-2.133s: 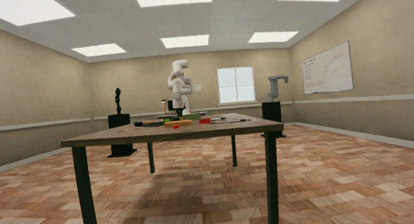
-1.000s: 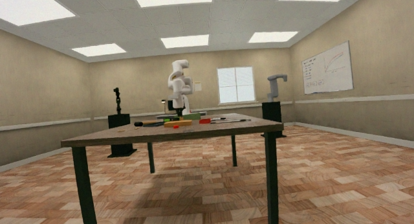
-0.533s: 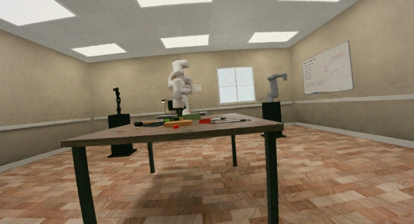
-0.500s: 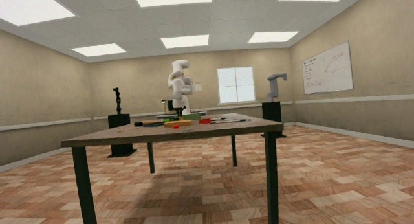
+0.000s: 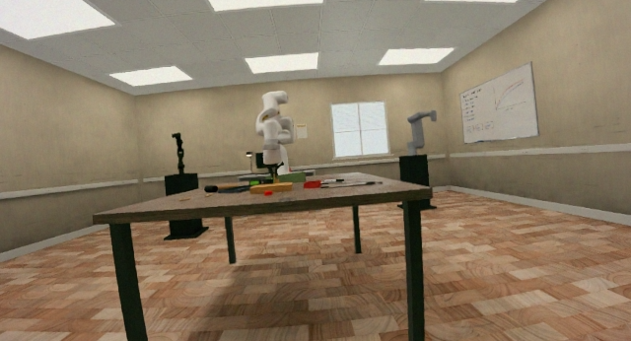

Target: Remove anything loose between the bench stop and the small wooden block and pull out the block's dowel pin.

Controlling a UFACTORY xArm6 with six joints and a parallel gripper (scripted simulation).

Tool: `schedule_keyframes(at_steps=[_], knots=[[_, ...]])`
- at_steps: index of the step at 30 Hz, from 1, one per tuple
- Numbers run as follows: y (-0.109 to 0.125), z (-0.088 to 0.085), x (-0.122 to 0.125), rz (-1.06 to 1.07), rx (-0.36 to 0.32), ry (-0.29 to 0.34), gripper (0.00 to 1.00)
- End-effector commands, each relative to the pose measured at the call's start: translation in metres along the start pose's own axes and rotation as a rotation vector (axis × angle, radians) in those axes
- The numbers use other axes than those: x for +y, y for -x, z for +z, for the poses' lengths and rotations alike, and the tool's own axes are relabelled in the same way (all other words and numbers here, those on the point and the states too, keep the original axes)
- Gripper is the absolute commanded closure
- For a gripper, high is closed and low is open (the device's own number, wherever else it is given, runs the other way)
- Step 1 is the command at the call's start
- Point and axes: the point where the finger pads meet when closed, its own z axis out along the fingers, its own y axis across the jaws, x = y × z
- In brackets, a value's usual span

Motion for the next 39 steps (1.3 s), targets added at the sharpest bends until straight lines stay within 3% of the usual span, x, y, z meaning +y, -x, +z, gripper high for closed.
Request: schedule_keyframes(at_steps=[1,30,39], knots=[[-0.0024,-0.0022,0.0003,-0.081,0.007,-0.004,1.00],[-0.0024,-0.0030,0.0003,-0.610,0.008,-0.002,1.00],[-0.0024,-0.0035,0.0003,-0.474,0.007,-0.002,1.00]])
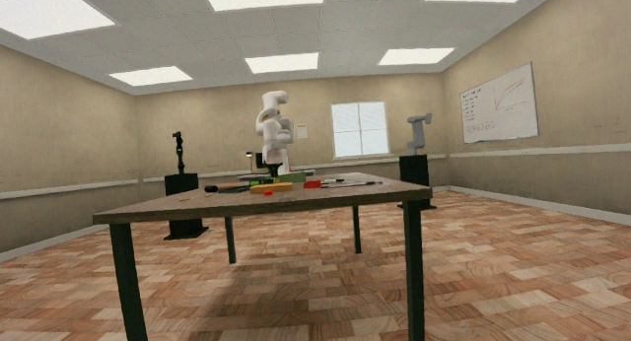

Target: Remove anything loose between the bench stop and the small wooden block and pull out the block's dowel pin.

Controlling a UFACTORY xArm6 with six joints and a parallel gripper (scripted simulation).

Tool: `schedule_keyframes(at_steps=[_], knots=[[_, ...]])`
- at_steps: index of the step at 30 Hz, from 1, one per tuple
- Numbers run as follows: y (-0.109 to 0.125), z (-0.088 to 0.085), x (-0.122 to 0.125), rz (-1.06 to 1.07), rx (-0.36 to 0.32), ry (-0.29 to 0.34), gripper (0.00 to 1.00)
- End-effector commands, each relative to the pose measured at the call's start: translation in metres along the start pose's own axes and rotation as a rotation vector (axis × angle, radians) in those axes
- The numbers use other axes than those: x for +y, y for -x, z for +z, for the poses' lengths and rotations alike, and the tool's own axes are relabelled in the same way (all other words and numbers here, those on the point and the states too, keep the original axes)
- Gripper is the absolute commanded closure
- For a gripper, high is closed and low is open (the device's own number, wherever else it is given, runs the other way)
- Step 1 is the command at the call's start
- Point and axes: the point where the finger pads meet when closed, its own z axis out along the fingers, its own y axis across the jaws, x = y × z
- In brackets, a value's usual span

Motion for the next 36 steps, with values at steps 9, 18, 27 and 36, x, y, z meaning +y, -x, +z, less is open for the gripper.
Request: schedule_keyframes(at_steps=[9,18,27,36], knots=[[-0.0021,-0.0025,0.0013,0.221,0.005,0.006,1.00],[-0.0021,-0.0026,0.0012,0.369,0.005,0.005,1.00],[-0.0021,-0.0028,0.0012,0.558,0.006,0.005,1.00],[-0.0021,-0.0029,0.0012,0.705,0.006,0.004,1.00]])
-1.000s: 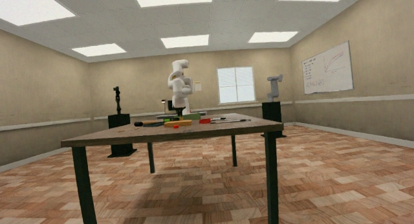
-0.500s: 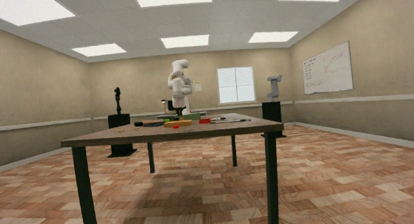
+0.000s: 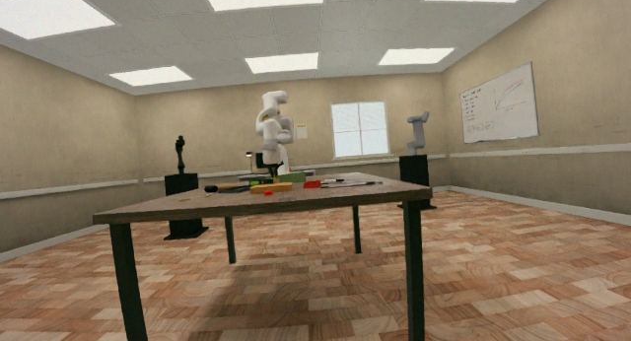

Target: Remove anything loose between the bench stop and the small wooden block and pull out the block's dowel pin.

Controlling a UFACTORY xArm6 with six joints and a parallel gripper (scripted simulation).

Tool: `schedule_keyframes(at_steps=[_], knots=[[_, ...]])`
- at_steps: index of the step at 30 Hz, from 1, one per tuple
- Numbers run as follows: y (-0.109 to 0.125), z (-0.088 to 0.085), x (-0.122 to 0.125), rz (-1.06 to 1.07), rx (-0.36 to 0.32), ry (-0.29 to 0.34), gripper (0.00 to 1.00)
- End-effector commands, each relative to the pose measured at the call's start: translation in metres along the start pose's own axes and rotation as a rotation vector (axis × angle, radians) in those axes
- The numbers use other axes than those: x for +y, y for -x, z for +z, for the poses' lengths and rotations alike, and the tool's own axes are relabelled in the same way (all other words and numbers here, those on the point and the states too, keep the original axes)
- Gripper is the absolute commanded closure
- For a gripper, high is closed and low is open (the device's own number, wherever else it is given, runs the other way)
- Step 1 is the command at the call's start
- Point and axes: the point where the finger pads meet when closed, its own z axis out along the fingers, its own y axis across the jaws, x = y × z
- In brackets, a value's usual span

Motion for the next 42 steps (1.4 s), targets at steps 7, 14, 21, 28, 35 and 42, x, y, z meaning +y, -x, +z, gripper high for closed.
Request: schedule_keyframes(at_steps=[7,14,21,28,35,42], knots=[[-0.0024,-0.0023,-0.0001,0.198,0.007,0.002,1.00],[-0.0024,-0.0024,-0.0001,0.302,0.007,0.001,1.00],[-0.0024,-0.0026,-0.0001,0.447,0.007,0.001,1.00],[-0.0024,-0.0028,-0.0001,0.591,0.008,0.000,1.00],[-0.0024,-0.0033,-0.0001,0.566,0.008,0.001,1.00],[-0.0024,-0.0036,-0.0001,0.424,0.007,0.001,1.00]])
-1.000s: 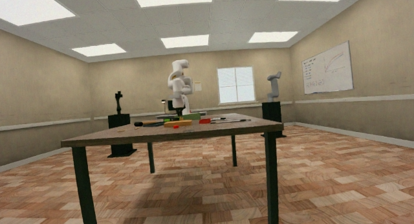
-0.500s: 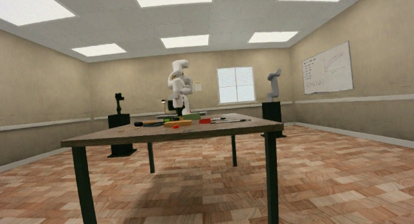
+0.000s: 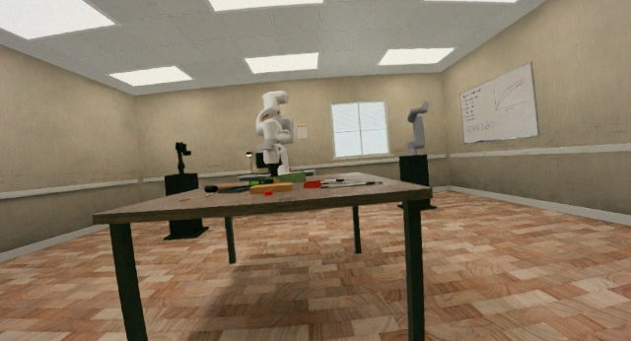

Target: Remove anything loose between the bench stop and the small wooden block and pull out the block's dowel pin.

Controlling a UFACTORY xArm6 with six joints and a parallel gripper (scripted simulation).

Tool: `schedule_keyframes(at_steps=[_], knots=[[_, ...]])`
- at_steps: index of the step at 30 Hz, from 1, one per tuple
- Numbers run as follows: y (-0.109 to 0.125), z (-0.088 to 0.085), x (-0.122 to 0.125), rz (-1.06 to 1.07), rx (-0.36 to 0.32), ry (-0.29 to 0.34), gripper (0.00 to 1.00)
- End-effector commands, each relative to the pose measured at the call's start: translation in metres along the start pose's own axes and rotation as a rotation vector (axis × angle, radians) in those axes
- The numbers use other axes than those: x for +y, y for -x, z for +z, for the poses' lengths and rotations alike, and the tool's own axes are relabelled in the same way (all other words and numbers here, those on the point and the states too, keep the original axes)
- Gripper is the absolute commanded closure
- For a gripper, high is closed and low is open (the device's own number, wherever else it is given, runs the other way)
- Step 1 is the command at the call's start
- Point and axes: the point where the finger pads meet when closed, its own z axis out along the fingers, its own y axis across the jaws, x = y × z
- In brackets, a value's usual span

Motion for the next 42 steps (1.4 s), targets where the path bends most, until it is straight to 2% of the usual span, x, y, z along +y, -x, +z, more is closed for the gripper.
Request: schedule_keyframes(at_steps=[1,42], knots=[[-0.0021,-0.0022,-0.0011,-0.077,0.004,-0.006,1.00],[-0.0021,-0.0029,-0.0011,-0.769,0.006,-0.005,1.00]])
